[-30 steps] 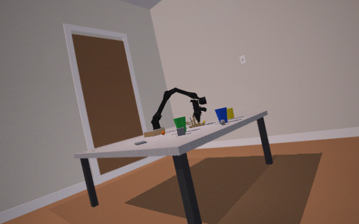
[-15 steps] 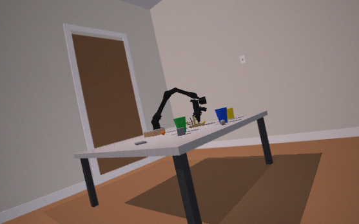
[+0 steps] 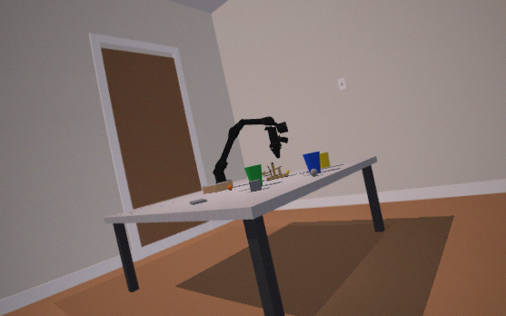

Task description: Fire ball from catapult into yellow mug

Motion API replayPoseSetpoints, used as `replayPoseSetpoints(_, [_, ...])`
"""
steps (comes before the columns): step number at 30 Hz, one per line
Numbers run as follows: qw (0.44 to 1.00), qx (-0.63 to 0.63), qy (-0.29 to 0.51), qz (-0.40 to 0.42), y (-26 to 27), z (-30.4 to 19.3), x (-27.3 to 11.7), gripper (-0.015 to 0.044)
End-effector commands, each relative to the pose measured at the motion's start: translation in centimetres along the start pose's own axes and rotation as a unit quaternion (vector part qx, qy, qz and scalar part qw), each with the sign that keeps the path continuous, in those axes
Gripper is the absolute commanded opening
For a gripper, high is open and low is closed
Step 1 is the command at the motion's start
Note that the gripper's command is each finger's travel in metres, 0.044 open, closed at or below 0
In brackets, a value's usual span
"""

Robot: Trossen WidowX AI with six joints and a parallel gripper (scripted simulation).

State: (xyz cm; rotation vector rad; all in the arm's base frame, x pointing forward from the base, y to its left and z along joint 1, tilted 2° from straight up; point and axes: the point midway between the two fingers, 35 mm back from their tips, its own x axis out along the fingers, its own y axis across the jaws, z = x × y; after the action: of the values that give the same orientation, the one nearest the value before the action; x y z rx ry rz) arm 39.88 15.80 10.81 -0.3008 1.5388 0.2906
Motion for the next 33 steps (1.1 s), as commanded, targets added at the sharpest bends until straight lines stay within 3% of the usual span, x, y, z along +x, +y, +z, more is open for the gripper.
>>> replayPoseSetpoints(1, [1.000, 0.000, 0.008, 0.000, 0.0, -0.1, 0.6, 0.0440])
replayPoseSetpoints(6, [1.000, 0.000, 0.003, 0.000, 0.0, -0.4, -4.3, 0.0440])
replayPoseSetpoints(9, [1.000, 0.000, 0.002, 0.000, 0.0, -0.5, -5.1, 0.0440])
replayPoseSetpoints(10, [1.000, 0.001, 0.012, 0.000, -0.3, -0.4, -3.0, 0.0414])
replayPoseSetpoints(15, [0.999, 0.042, 0.011, -0.001, -6.8, -3.3, -2.5, 0.0300])
replayPoseSetpoints(24, [0.992, 0.127, 0.009, -0.005, -16.4, -12.8, -0.3, 0.0300])
replayPoseSetpoints(33, [0.977, 0.212, 0.010, -0.009, -19.8, -24.4, 3.3, 0.0300])
